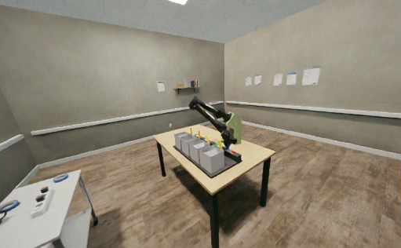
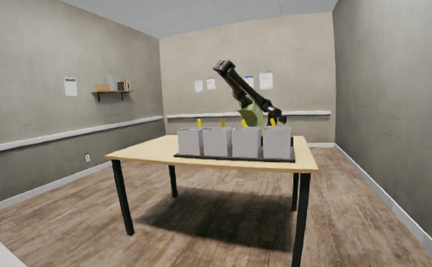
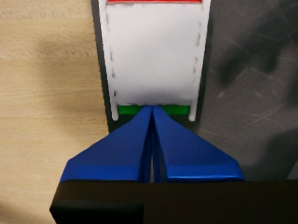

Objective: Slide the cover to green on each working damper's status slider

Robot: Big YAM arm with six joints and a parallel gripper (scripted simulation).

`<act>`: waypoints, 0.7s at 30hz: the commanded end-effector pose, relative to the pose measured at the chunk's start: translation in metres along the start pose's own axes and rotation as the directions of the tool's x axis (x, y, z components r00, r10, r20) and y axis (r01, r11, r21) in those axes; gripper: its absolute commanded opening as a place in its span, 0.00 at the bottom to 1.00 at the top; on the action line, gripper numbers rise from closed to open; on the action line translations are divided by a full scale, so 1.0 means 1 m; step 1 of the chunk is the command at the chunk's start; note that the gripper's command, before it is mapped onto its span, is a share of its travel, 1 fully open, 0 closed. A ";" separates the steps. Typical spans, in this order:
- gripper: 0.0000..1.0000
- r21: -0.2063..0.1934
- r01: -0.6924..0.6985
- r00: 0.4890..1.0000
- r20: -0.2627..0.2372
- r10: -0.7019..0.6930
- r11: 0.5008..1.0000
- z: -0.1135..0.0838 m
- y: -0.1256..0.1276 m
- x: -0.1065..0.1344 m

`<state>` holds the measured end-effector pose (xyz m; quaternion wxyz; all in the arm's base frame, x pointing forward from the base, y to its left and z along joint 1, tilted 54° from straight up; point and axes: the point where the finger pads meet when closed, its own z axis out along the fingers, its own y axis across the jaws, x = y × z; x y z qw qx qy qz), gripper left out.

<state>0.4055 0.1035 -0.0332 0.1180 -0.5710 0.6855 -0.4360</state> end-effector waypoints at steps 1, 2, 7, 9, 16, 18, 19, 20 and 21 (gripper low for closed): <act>0.00 0.003 0.015 1.000 0.024 -0.015 1.000 -0.006 0.004 -0.015; 0.00 0.003 0.014 1.000 0.024 -0.014 1.000 -0.006 0.003 -0.016; 0.00 0.003 0.015 1.000 0.024 -0.015 1.000 -0.006 0.004 -0.018; 0.00 0.011 0.003 1.000 0.029 -0.004 1.000 -0.008 -0.001 -0.019; 0.00 0.003 0.015 1.000 0.024 -0.015 1.000 -0.007 0.004 -0.023; 0.00 0.003 0.015 1.000 0.024 -0.015 1.000 -0.007 0.004 -0.024; 0.00 0.004 0.014 1.000 0.024 -0.014 1.000 -0.007 0.003 -0.025; 0.00 0.004 0.013 1.000 0.024 -0.013 1.000 -0.007 0.003 -0.026; 0.00 0.004 0.013 1.000 0.024 -0.013 1.000 -0.007 0.003 -0.026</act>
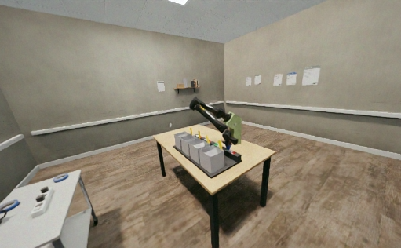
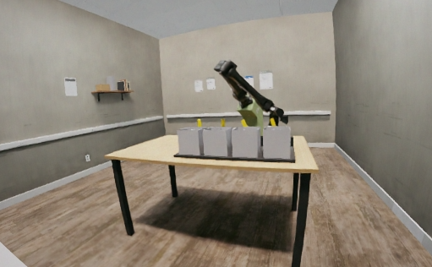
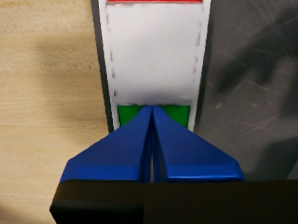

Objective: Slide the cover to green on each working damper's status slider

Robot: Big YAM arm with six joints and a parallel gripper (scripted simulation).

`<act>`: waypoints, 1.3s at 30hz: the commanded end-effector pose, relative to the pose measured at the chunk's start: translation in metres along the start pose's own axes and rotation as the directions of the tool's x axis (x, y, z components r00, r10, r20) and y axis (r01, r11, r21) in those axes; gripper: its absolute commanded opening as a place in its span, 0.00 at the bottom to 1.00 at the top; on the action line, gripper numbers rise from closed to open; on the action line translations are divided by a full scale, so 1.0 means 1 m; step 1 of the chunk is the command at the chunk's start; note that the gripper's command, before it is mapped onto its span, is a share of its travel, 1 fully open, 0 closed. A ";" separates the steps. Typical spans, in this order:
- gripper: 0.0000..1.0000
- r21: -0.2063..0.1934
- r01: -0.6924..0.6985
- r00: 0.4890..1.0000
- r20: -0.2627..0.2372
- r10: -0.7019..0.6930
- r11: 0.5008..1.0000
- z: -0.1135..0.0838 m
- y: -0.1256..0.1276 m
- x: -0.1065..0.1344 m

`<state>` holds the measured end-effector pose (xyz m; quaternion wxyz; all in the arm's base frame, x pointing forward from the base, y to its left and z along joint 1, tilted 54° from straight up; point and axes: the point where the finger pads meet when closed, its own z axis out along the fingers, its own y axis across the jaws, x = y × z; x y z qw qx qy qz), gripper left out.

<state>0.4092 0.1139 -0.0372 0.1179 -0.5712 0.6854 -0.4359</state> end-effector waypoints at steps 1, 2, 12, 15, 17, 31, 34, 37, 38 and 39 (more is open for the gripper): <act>0.00 0.004 0.013 1.000 0.024 -0.013 1.000 -0.007 0.003 -0.015; 0.00 0.004 0.014 1.000 0.024 -0.014 1.000 -0.007 0.004 -0.016; 0.00 0.004 0.014 1.000 0.024 -0.014 1.000 -0.007 0.004 -0.020; 0.00 0.006 0.011 1.000 0.025 -0.011 1.000 -0.007 0.002 -0.022; 0.00 0.006 0.012 1.000 0.025 -0.012 1.000 -0.007 0.003 -0.023; 0.00 0.007 0.011 1.000 0.026 -0.011 1.000 -0.008 0.002 -0.028; 0.00 0.006 0.012 1.000 0.025 -0.013 1.000 -0.007 0.003 -0.029; 0.00 0.006 0.013 1.000 0.025 -0.013 1.000 -0.007 0.003 -0.030; 0.00 0.006 0.013 1.000 0.025 -0.013 1.000 -0.007 0.003 -0.030; 0.00 0.012 0.008 1.000 0.029 -0.009 1.000 -0.009 -0.001 -0.031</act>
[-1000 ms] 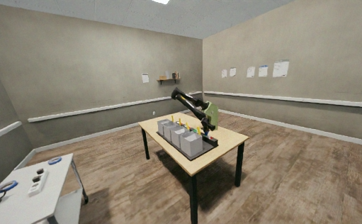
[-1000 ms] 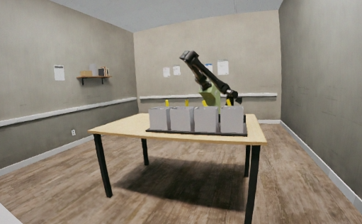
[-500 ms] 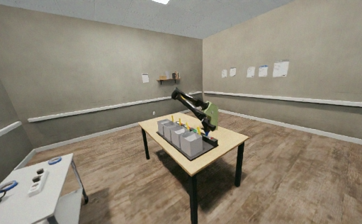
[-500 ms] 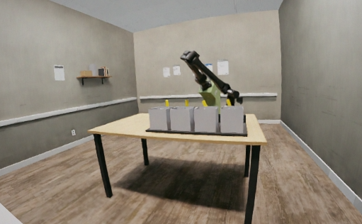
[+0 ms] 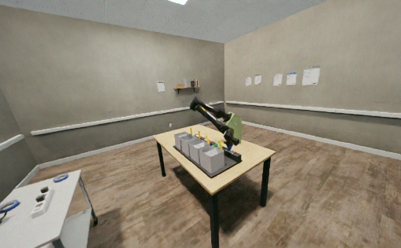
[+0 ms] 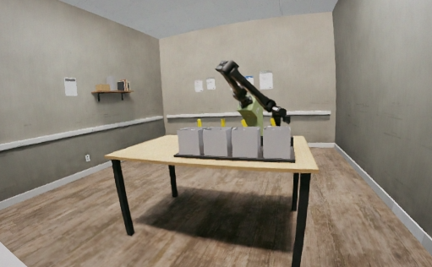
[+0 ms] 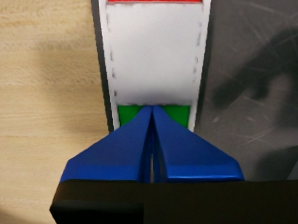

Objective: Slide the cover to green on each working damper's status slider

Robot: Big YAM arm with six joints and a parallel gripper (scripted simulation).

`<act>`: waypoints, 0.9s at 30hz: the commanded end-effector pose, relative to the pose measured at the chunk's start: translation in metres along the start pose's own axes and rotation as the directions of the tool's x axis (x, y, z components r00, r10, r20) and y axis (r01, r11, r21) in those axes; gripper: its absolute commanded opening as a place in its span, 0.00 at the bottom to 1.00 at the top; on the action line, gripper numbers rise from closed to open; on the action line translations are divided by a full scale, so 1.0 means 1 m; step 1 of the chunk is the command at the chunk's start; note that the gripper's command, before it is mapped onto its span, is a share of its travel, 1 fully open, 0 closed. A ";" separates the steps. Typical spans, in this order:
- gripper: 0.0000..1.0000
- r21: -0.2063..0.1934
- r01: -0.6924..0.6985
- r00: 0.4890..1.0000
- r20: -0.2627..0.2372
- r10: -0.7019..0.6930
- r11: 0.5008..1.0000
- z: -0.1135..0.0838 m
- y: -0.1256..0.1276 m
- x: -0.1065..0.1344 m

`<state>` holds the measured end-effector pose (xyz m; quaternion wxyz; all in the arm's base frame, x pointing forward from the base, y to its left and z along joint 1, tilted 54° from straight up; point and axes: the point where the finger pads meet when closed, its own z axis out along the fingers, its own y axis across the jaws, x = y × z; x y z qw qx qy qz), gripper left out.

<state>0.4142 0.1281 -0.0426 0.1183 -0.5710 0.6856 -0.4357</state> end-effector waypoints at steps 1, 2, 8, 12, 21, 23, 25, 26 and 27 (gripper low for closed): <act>0.00 0.009 0.011 1.000 0.027 -0.011 1.000 -0.008 0.001 -0.015; 0.00 0.007 0.012 1.000 0.025 -0.012 1.000 -0.008 0.002 -0.015; 0.00 0.008 0.012 1.000 0.026 -0.012 1.000 -0.008 0.002 -0.017; 0.00 0.008 0.013 1.000 0.026 -0.013 1.000 -0.008 0.002 -0.018; 0.00 0.007 0.014 1.000 0.025 -0.014 1.000 -0.008 0.002 -0.018; 0.00 0.008 0.013 1.000 0.026 -0.013 1.000 -0.008 0.002 -0.019; 0.00 0.009 0.012 1.000 0.027 -0.013 1.000 -0.008 0.001 -0.019; 0.00 0.009 0.012 1.000 0.026 -0.013 1.000 -0.008 0.001 -0.019; 0.00 0.009 0.012 1.000 0.027 -0.012 1.000 -0.008 0.001 -0.019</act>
